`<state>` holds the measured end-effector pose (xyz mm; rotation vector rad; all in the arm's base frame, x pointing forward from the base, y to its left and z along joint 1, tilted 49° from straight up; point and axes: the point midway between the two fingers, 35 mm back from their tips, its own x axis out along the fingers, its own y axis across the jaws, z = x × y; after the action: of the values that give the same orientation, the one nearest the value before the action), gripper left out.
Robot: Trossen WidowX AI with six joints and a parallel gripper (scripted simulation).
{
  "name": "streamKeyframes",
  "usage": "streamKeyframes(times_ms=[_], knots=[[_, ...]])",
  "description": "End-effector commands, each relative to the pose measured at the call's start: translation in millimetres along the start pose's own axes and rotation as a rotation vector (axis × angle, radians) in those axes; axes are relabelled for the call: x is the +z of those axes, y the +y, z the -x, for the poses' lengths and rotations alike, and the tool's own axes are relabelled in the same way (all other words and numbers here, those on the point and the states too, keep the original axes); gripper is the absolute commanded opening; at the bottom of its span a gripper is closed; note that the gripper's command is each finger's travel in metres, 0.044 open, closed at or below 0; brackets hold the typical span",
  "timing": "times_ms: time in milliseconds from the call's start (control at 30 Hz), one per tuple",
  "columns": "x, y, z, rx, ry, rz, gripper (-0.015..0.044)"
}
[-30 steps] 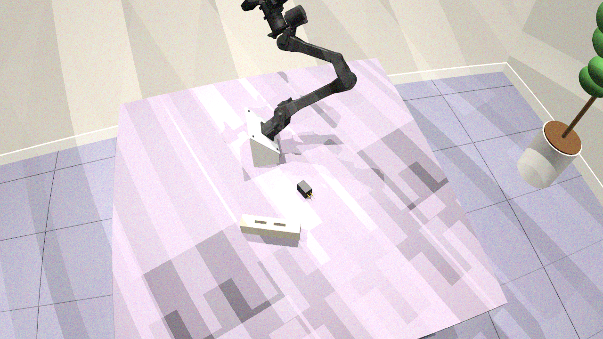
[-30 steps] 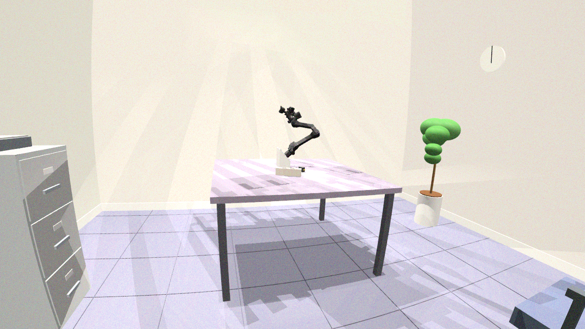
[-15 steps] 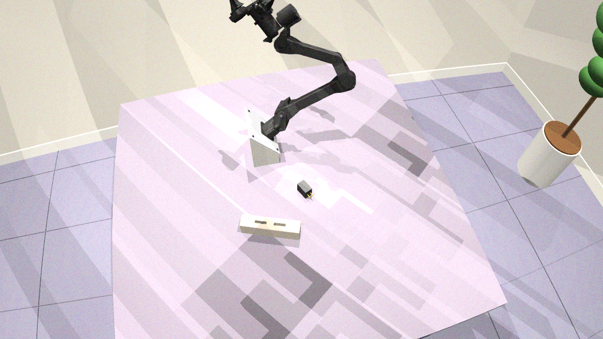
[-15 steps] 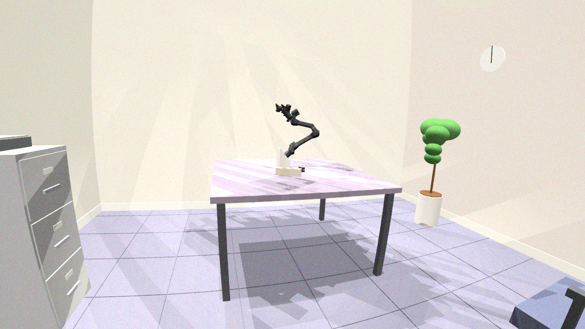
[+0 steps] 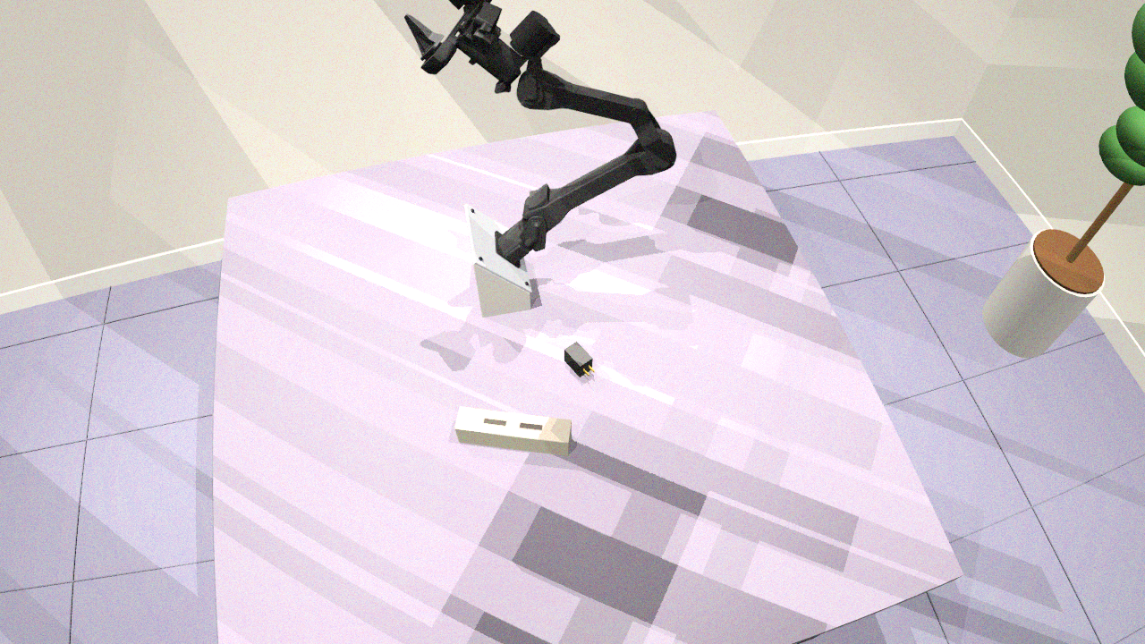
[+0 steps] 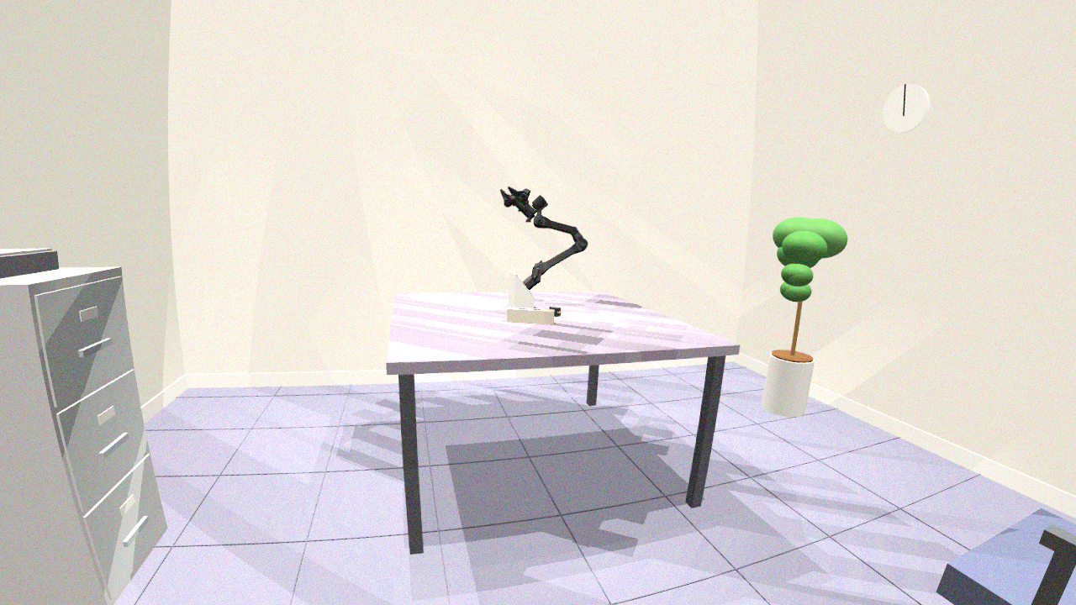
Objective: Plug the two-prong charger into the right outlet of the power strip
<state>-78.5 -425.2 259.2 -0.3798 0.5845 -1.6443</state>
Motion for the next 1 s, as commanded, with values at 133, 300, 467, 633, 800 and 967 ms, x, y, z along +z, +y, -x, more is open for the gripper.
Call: streamKeyframes(times_ms=[133,300,467,633,800,967], knots=[[9.4,58.2,-0.1,0.191,0.002,0.021,0.0440],[15.3,91.3,4.6,0.298,0.002,0.032,0.0440],[19.9,124.5,12.2,0.409,0.004,0.051,0.0440],[24.0,156.6,22.9,0.519,0.006,0.071,0.0440],[27.6,187.3,36.5,0.628,0.008,0.094,0.0440],[30.4,216.5,52.6,0.736,0.010,0.119,0.0440]])
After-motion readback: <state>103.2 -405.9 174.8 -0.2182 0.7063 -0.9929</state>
